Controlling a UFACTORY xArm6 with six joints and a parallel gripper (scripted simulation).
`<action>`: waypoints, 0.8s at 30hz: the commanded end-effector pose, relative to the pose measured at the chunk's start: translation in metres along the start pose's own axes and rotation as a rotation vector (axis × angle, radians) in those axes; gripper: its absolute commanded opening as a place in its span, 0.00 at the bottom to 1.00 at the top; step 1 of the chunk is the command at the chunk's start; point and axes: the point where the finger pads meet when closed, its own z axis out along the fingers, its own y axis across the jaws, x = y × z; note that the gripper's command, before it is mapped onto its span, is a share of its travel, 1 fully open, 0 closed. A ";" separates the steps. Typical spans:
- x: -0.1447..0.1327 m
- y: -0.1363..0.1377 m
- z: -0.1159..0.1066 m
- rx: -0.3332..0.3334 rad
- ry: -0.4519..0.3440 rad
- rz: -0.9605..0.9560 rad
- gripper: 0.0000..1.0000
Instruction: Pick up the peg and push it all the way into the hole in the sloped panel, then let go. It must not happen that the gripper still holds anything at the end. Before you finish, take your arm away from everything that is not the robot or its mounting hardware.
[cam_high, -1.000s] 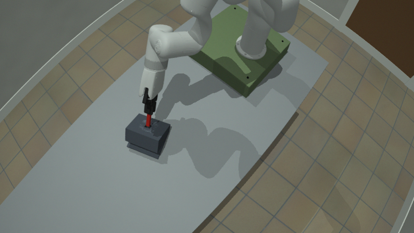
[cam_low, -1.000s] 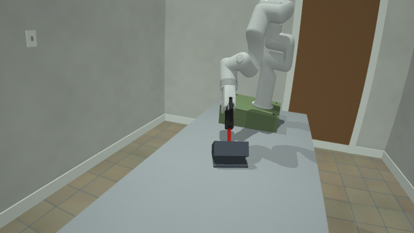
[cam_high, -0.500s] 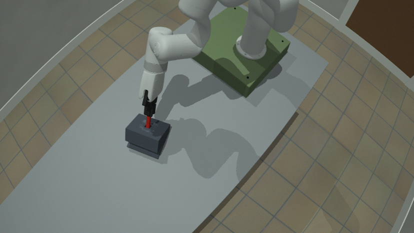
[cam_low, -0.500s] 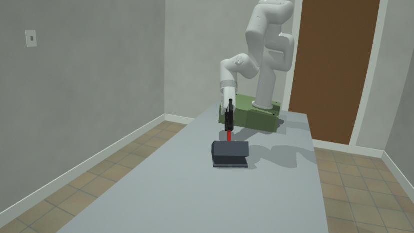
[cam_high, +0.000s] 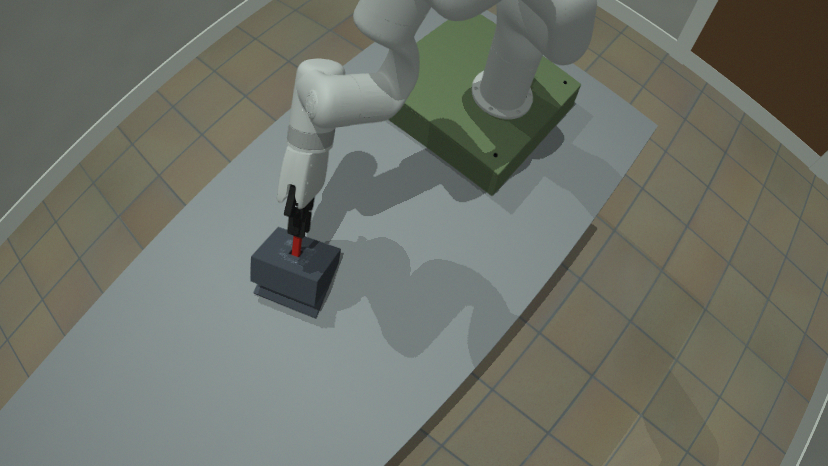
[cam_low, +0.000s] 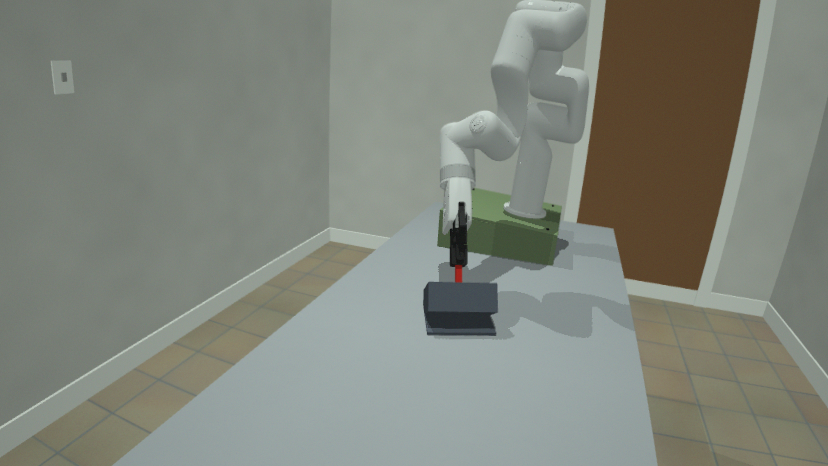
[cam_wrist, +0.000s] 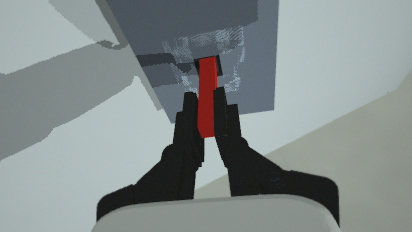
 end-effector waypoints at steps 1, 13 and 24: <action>-0.001 0.002 0.002 -0.003 -0.002 -0.002 0.00; -0.001 0.002 0.010 -0.003 -0.002 -0.002 0.00; -0.001 0.002 0.011 -0.003 -0.002 -0.002 0.00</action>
